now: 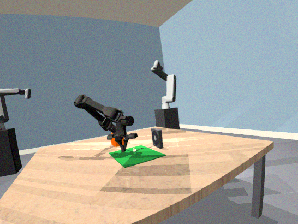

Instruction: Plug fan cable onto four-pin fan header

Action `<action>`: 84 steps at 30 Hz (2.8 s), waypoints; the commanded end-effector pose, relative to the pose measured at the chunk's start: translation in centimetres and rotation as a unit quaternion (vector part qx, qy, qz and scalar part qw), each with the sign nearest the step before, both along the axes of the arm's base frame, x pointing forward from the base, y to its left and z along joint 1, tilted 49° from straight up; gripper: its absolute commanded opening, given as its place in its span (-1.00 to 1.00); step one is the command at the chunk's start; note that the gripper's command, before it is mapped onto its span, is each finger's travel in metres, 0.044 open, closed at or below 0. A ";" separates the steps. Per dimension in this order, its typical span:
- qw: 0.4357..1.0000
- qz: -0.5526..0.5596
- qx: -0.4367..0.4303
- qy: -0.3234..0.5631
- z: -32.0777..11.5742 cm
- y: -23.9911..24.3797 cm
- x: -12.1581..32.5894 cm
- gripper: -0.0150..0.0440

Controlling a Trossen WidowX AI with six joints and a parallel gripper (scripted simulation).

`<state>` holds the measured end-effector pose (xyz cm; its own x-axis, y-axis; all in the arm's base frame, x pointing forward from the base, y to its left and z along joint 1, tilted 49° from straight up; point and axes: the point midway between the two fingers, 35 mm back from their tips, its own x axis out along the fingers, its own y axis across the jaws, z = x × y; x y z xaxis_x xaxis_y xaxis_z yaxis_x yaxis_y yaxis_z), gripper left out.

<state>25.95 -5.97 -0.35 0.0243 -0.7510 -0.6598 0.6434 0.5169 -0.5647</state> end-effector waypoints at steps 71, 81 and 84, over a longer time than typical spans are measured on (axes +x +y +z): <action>0.985 0.122 -0.003 0.126 -3.8 6.1 1.2 -0.49; 0.983 0.126 -0.003 0.132 -3.6 6.0 1.4 -0.49; 0.983 0.126 -0.003 0.131 -3.6 6.0 1.5 -0.49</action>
<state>27.24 0.04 -4.03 0.0359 -0.7444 -0.6667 0.3312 0.6383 -0.6949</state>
